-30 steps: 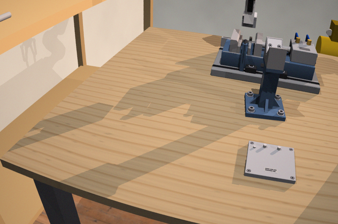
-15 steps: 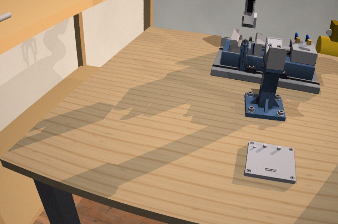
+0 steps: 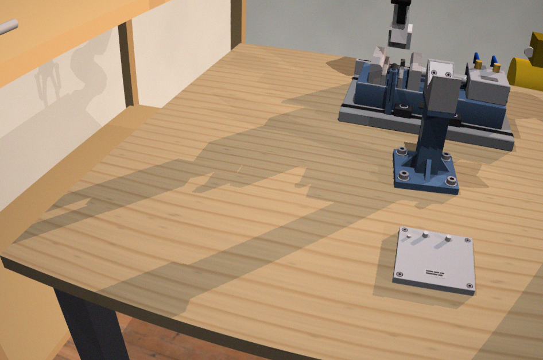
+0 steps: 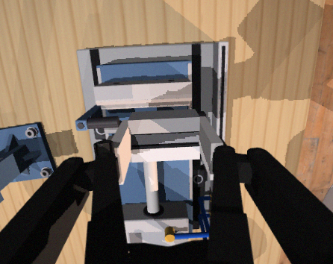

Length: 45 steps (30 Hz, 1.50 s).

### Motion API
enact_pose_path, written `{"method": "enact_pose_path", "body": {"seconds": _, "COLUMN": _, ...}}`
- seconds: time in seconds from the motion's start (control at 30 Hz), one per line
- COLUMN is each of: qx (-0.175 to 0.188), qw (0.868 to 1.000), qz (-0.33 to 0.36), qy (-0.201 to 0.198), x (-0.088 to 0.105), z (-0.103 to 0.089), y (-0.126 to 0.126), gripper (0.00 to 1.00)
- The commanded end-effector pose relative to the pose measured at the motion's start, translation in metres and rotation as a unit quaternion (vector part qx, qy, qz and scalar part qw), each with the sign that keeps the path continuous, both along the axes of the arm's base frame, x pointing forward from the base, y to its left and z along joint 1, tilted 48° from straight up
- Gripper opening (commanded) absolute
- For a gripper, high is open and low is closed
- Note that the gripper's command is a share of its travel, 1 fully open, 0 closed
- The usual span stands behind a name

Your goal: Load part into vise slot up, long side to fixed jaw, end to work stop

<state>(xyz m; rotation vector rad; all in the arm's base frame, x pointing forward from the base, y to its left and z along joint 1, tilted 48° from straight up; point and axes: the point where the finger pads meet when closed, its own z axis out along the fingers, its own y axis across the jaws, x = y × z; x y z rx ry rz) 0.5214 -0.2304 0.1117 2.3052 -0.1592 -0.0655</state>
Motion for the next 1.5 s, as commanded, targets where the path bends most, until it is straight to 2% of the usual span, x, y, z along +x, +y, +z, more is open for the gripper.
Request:
{"method": "enact_pose_path", "body": {"seconds": 0.0, "qx": 0.000, "qw": 1.000, "qz": 0.000, "qy": -0.003, "x": 0.001, "z": -0.002, "y": -0.001, "gripper": 0.00}}
{"method": "enact_pose_path", "body": {"seconds": 1.47, "qx": 0.000, "qw": 1.000, "qz": 0.000, "qy": -0.003, "x": -0.001, "z": -0.011, "y": -0.011, "gripper": 0.00}}
